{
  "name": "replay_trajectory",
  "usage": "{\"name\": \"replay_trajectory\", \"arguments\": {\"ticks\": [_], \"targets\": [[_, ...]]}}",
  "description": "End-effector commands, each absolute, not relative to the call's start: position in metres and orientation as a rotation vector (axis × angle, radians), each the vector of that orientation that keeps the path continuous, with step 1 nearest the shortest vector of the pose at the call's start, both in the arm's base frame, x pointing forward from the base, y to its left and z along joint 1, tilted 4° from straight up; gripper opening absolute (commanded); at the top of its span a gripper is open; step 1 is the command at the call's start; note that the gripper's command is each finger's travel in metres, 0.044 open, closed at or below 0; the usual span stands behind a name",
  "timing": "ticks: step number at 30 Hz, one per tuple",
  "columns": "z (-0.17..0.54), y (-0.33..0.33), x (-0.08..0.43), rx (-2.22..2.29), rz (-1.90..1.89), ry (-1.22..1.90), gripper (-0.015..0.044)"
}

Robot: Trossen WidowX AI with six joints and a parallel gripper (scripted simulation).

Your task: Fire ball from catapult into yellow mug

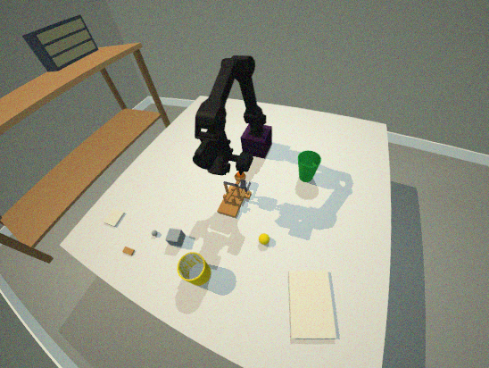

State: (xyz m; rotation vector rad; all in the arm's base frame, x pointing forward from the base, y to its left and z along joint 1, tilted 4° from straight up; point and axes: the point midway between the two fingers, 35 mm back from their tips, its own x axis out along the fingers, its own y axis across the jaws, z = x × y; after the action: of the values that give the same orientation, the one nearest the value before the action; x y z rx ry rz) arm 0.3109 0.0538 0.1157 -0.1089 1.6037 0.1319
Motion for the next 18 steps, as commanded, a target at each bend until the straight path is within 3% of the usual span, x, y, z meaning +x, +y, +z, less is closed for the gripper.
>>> {"name": "replay_trajectory", "arguments": {"ticks": [1, 18], "targets": [[0.128, 0.061, 0.353, -0.071, 0.132, 1.455, 0.044], [0.212, 0.083, 0.503, 0.049, 0.148, 0.877, 0.044]]}}
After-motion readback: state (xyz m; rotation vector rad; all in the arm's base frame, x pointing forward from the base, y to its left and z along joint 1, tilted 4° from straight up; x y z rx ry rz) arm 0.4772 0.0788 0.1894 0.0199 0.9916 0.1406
